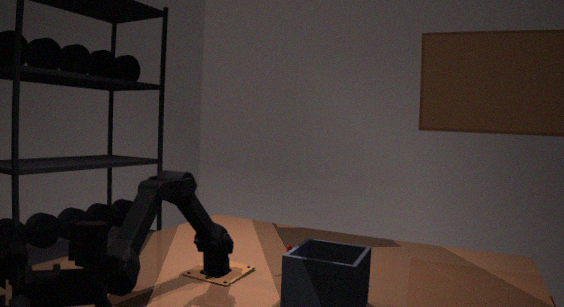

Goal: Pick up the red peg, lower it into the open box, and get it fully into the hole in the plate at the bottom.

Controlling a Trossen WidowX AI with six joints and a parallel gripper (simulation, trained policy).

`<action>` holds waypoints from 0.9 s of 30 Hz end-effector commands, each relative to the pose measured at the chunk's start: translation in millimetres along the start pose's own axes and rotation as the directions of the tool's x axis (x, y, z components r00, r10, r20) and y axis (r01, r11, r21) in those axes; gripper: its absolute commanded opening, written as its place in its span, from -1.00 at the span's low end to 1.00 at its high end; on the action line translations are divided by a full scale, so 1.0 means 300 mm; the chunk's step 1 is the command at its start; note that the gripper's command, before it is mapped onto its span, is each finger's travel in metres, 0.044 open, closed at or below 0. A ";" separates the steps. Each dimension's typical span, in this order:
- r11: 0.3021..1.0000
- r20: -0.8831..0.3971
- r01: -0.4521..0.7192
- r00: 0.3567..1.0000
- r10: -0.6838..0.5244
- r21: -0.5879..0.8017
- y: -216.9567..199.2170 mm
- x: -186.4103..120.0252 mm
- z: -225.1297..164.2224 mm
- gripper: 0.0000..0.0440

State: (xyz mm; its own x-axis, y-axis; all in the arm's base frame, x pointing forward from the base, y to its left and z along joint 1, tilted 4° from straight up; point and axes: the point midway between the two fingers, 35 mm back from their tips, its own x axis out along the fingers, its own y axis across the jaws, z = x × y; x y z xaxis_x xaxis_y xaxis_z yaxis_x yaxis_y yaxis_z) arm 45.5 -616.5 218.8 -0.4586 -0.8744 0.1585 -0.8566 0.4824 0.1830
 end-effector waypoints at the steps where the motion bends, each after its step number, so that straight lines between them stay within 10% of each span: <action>1: 1.000 0.005 0.005 1.000 -0.005 0.000 -0.012 -0.009 -0.001 0.92; 14: 0.959 -0.021 0.284 0.959 -0.283 0.025 -0.327 -0.315 -0.293 1.00; 27: 0.777 -0.112 0.628 0.775 -0.621 0.041 -0.514 -0.791 -0.691 1.00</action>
State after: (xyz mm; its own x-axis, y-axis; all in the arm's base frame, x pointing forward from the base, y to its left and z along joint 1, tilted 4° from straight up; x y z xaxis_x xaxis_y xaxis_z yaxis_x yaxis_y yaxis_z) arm 314.2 -494.9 336.7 0.1300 -0.9851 0.1126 -0.9722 -0.1044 0.2094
